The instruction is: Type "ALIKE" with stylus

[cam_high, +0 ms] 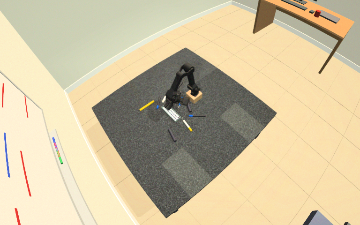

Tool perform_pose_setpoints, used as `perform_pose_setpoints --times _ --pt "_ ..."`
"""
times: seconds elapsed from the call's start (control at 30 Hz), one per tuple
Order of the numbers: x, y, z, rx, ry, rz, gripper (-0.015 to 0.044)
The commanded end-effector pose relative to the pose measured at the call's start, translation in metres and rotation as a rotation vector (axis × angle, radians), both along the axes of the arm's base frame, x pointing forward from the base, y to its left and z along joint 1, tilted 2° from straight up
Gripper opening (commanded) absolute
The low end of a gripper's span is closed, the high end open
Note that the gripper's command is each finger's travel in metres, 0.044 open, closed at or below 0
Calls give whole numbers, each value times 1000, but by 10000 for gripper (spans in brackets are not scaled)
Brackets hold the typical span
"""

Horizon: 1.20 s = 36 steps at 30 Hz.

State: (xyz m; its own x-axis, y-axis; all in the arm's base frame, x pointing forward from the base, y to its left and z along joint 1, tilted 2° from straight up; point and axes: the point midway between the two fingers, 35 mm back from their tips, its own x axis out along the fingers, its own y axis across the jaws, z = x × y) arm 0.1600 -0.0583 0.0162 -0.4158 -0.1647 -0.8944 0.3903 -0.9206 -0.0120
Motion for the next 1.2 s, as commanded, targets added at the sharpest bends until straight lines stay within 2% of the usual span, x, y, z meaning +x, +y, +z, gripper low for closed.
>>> perform_pose_setpoints --times 0.0,1.17 --pt "-2 0 -4 -5 8 -2 150" --pt "-1 0 -27 -5 8 -2 150"
